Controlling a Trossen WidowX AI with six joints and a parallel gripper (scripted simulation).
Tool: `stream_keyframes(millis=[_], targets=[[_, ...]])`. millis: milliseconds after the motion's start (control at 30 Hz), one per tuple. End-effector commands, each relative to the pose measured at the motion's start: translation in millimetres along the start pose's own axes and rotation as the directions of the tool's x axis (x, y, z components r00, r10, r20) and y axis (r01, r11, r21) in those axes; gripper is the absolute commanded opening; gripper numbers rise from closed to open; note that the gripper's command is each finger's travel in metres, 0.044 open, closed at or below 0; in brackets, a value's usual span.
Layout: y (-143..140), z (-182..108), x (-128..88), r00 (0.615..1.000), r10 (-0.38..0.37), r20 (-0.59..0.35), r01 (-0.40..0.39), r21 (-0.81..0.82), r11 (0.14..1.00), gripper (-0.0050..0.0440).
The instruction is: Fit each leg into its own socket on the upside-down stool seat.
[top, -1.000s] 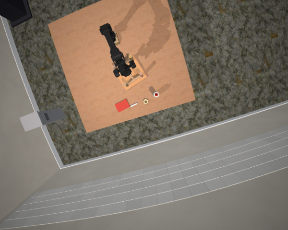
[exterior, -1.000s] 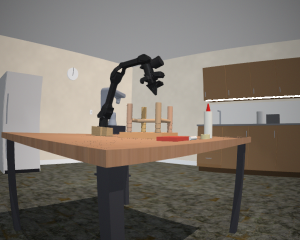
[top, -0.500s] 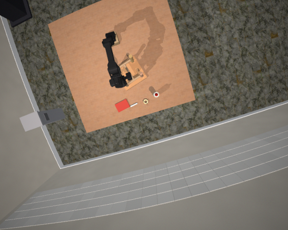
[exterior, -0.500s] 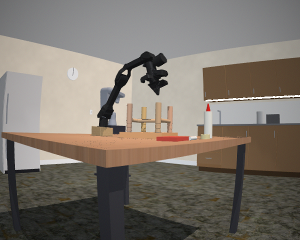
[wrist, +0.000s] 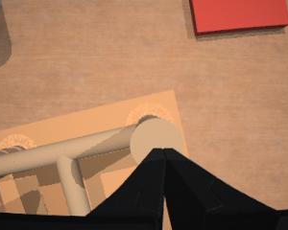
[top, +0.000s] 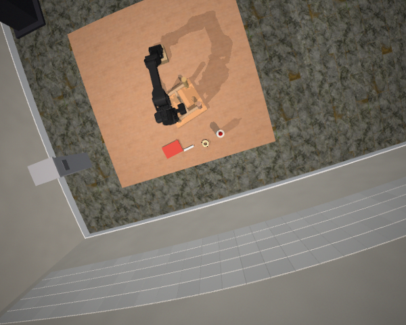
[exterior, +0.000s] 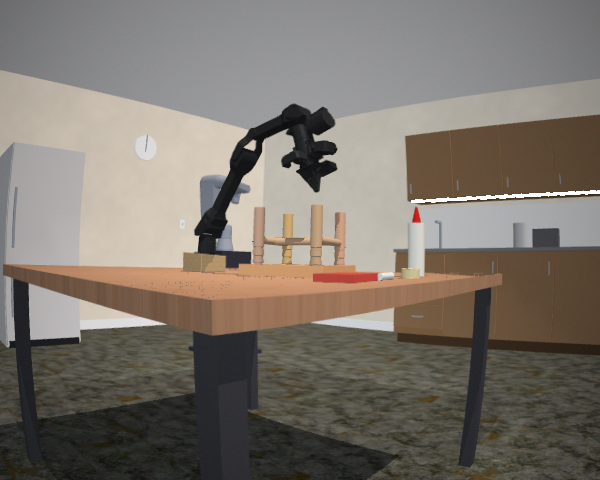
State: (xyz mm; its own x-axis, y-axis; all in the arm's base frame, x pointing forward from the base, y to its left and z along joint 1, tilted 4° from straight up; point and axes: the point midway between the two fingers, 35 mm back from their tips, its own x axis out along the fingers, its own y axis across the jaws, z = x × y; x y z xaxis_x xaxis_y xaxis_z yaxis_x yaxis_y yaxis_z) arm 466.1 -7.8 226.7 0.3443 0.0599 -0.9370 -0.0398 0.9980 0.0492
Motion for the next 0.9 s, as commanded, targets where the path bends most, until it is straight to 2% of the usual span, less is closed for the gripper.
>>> stream_keyframes(millis=[0, 867], targets=[[0, -5, 17, 0.999, -0.005, -0.035, 0.006, 0.022, 1.0, 0.0], [0, -10, 37, 0.999, -0.005, -0.042, 0.006, 0.03, 1.0, 0.0]])
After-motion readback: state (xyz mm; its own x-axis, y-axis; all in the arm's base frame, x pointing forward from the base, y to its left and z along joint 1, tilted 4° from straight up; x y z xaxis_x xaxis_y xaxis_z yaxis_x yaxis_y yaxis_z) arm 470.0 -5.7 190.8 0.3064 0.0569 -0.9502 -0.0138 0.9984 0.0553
